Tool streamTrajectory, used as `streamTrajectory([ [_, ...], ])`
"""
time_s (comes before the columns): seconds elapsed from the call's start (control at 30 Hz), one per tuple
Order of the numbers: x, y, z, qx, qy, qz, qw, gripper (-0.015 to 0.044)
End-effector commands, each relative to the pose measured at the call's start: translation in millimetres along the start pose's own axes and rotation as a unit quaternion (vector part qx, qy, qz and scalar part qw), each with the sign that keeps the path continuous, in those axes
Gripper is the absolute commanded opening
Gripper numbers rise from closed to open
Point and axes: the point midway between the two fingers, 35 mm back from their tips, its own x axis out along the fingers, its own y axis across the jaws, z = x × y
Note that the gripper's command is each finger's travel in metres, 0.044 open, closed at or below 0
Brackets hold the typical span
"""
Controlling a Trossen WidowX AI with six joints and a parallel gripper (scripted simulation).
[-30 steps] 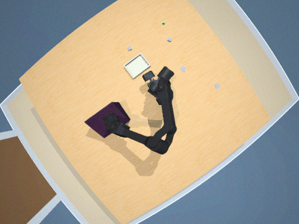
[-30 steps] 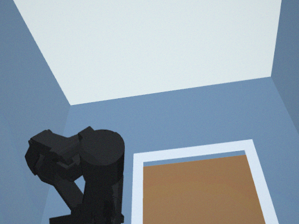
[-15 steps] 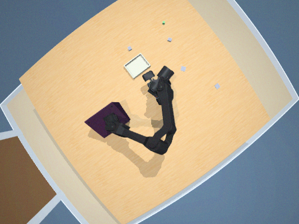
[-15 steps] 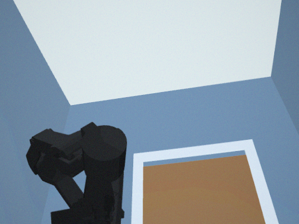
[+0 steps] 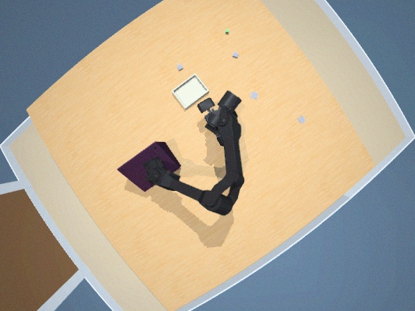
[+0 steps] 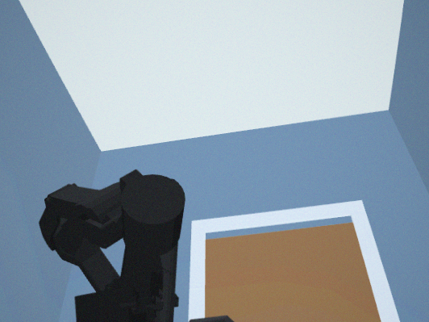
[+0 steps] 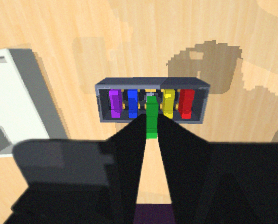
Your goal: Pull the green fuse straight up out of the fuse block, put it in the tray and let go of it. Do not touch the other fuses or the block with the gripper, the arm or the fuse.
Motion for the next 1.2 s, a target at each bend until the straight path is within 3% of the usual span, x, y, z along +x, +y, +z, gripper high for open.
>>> streamTrajectory([
  [0.0,-2,0,0,0.003,0.001,0.002,1.0,0.0],
  [0.63,-26,4,1,0.003,0.001,0.002,1.0,0.0],
  [1.17,-32,89,7,0.002,0.0,0.011,1.0,0.0],
])
